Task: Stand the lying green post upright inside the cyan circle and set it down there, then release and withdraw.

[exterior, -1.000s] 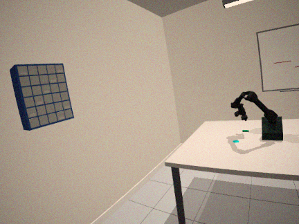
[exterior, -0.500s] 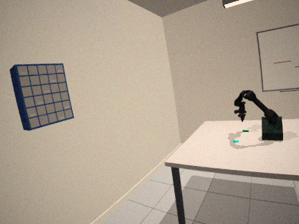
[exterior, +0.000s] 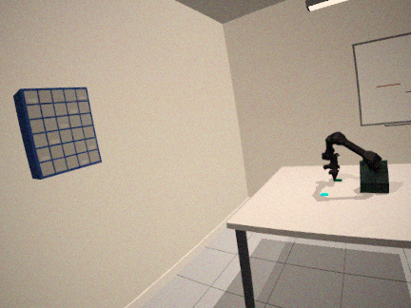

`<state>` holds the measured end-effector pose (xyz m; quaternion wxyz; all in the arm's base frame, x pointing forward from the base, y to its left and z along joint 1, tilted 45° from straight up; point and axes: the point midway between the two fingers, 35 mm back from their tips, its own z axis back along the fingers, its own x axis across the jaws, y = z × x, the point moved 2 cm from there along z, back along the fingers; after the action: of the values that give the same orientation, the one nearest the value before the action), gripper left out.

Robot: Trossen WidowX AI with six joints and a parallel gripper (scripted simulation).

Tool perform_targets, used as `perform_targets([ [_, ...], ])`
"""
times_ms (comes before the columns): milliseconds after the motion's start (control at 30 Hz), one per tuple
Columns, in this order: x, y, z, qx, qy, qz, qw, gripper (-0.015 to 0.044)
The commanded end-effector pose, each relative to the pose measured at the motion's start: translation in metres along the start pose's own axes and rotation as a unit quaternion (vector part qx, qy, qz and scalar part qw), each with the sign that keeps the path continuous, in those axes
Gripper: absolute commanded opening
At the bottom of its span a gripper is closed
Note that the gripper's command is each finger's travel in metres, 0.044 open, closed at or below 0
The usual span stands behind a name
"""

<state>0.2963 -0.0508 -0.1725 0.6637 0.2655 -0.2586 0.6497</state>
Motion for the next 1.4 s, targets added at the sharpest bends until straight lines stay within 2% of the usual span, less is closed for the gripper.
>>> perform_targets([
  [0, 0.001, 0.0, -0.002, -0.002, -0.003, -0.002, 1.0, 0.0101],
  [100, 0.001, 0.0, -0.002, -0.002, -0.003, -0.002, 1.0, 0.0023],
  [300, 0.0, -0.001, 0.003, -0.002, -0.002, -0.002, 1.0, 0.0023],
  [1367, -0.002, -0.002, 0.103, -0.002, 0.001, -0.002, 1.0, 0.0023],
])
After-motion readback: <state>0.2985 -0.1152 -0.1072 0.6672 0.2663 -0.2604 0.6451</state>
